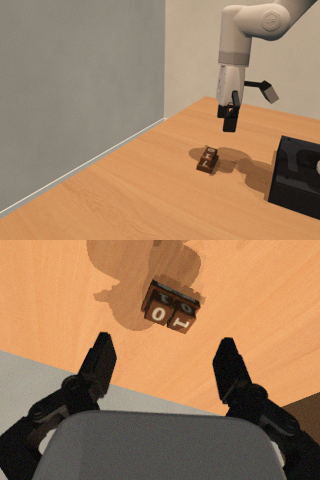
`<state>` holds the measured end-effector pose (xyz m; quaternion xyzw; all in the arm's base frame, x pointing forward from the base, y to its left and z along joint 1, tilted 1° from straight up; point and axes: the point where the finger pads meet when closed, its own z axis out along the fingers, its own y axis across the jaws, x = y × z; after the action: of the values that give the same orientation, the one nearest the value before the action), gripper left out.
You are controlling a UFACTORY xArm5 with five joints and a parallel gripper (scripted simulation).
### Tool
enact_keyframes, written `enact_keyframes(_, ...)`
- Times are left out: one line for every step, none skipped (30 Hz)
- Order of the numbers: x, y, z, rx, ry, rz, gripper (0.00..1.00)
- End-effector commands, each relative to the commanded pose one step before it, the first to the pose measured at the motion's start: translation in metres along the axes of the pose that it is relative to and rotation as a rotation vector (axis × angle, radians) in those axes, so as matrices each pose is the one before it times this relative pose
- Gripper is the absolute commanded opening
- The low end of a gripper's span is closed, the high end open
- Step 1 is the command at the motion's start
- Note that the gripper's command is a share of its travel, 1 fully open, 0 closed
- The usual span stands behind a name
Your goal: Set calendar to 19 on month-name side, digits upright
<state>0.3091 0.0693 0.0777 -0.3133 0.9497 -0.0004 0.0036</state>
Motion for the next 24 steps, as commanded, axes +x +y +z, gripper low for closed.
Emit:
enact_keyframes(0.00346,-0.00127,0.00001,0.00159,-0.00438,0.17389,1.00)
enact_keyframes(0.00000,0.00000,0.00000,0.00000,0.00000,0.00000,1.00)
enact_keyframes(0.00000,0.00000,0.00000,0.00000,0.00000,0.00000,1.00)
enact_keyframes(0.00017,-0.00006,0.00004,0.00000,0.00000,0.00632,1.00)
enact_keyframes(0.00220,-0.00079,0.00052,0.00006,-0.00003,0.08436,1.00)
enact_keyframes(0.00138,-0.00062,0.00034,0.00004,-0.00002,0.05494,1.00)
enact_keyframes(0.00045,-0.00023,0.00012,0.00001,-0.00001,0.01845,1.00)
enact_keyframes(0.00020,-0.00011,0.00005,0.00001,0.00000,0.00838,1.00)
enact_keyframes(0.00128,-0.00070,0.00034,0.00003,-0.00002,0.05280,1.00)
enact_keyframes(0.00061,-0.00037,0.00016,0.00002,-0.00001,0.02579,1.00)
enact_keyframes(0.00097,-0.00063,0.00027,0.00002,-0.00002,0.04211,1.00)
enact_keyframes(0.00074,-0.00052,0.00021,0.00002,-0.00001,0.03275,1.00)
enact_keyframes(0.00073,-0.00054,0.00022,0.00002,-0.00002,0.03310,1.00)
enact_keyframes(0.00074,-0.00059,0.00023,0.00002,-0.00002,0.03458,1.00)
enact_keyframes(0.00006,-0.00005,0.00002,0.00000,0.00000,0.00293,1.00)
enact_keyframes(0.00136,-0.00115,0.00043,0.00003,-0.00003,0.06488,1.00)
enact_keyframes(0.00002,-0.00002,0.00001,0.00000,0.00000,0.00103,1.00)
enact_keyframes(0.00120,-0.00115,0.00041,0.00003,-0.00003,0.06082,1.00)
enact_keyframes(0.00000,0.00000,0.00000,0.00000,0.00000,0.00000,1.00)
enact_keyframes(0.00000,0.00000,0.00000,0.00000,0.00000,0.00000,1.00)
enact_keyframes(0.00103,-0.00111,0.00038,0.00003,-0.00003,0.05541,1.00)
enact_keyframes(0.00087,-0.00104,0.00034,0.00002,-0.00003,0.04974,1.00)
enact_keyframes(0.00069,-0.00091,0.00029,0.00002,-0.00003,0.04185,1.00)
enact_keyframes(0.00003,-0.00005,0.00001,0.00000,0.00000,0.00206,1.00)
